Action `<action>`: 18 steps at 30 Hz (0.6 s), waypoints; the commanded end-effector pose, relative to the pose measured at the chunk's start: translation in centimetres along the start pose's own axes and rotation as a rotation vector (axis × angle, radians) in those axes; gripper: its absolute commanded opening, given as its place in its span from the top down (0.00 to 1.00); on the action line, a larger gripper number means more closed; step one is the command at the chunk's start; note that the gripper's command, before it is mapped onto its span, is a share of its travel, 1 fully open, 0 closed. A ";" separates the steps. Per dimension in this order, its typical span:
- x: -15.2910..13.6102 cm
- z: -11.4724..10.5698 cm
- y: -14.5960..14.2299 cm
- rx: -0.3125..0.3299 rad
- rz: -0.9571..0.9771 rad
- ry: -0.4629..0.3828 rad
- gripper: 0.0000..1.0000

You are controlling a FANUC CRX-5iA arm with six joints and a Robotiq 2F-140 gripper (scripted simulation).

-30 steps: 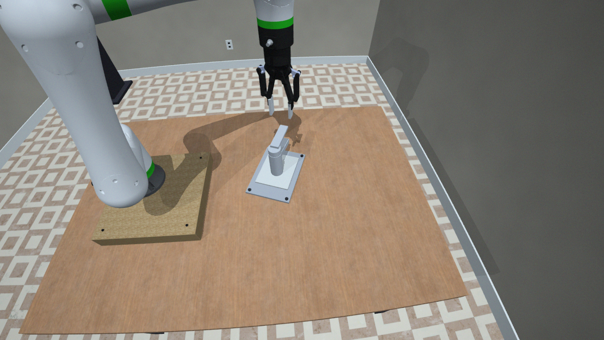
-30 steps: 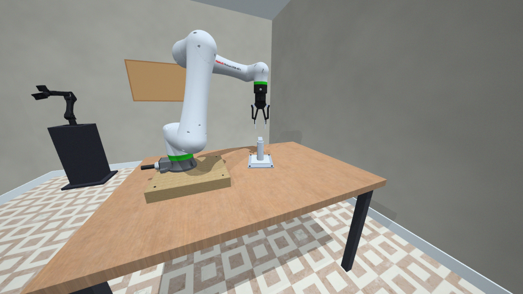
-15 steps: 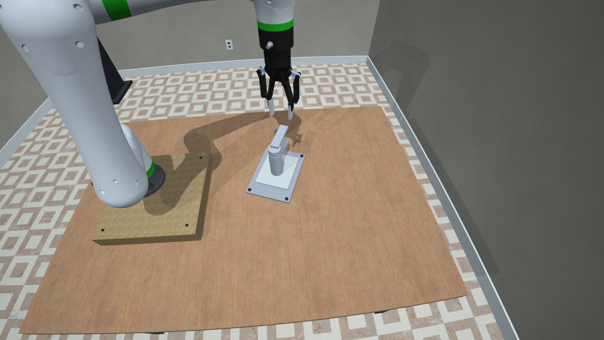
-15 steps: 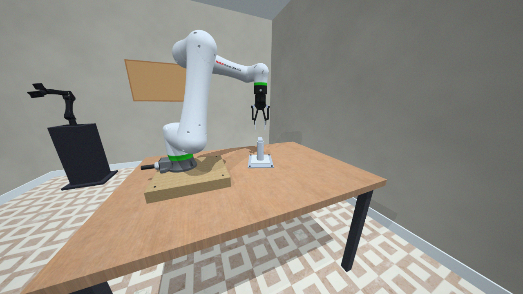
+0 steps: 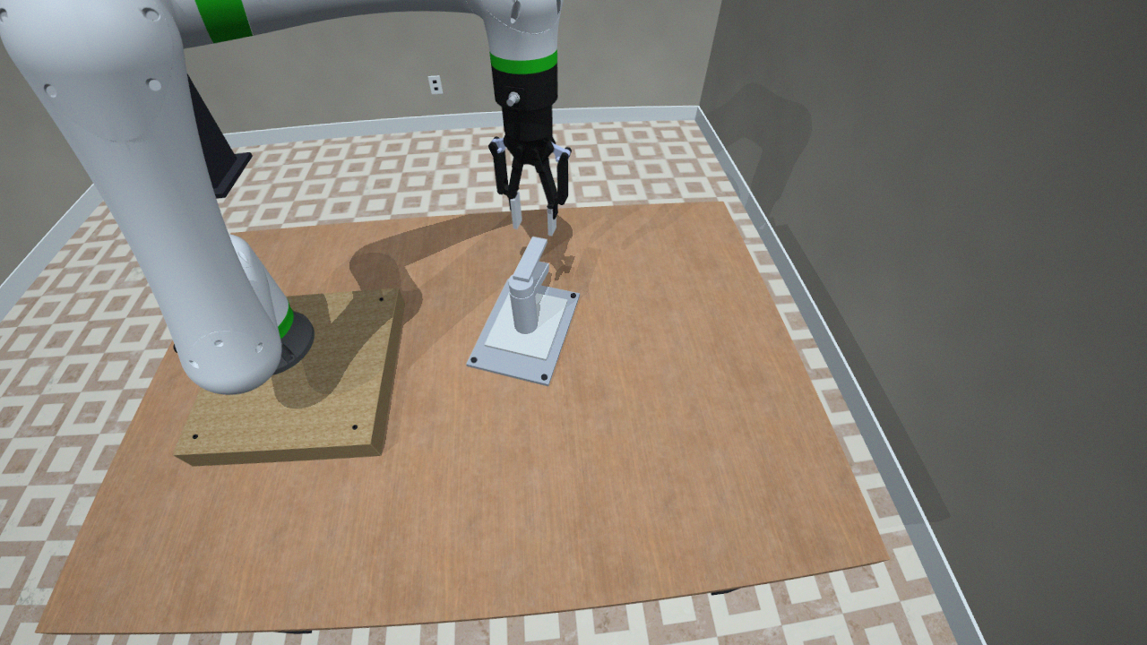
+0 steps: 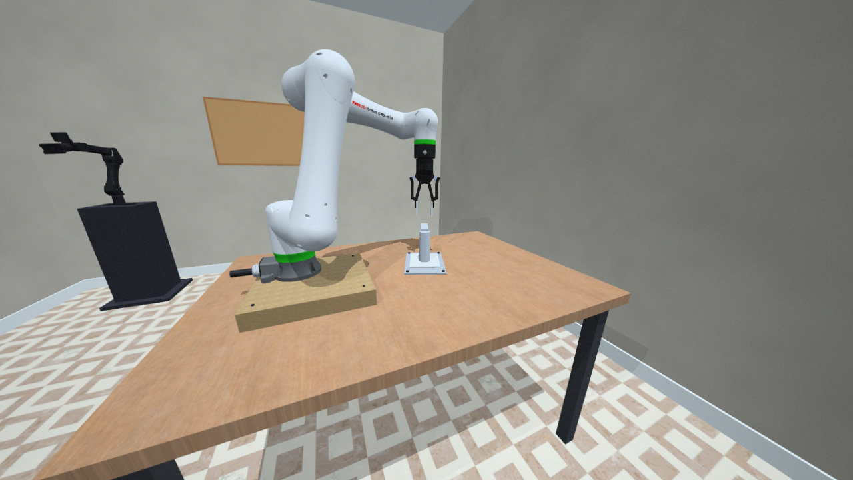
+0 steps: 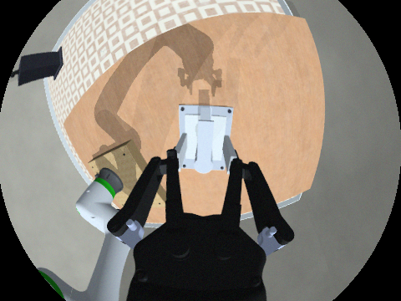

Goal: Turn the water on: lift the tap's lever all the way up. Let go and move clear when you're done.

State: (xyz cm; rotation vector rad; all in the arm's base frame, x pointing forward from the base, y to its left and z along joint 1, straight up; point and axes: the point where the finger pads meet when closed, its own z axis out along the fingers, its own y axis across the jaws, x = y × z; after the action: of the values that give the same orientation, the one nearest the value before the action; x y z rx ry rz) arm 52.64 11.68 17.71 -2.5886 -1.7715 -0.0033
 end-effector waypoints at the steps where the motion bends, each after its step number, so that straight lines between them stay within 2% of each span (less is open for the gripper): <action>1: 0.0 0.6 0.0 0.000 0.000 0.000 0.59; 18: 0.0 2.7 0.0 0.000 0.000 0.000 0.59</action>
State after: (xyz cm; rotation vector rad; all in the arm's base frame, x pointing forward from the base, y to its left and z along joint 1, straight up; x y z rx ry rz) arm 52.64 11.70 15.27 -2.5886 -1.7715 -0.0033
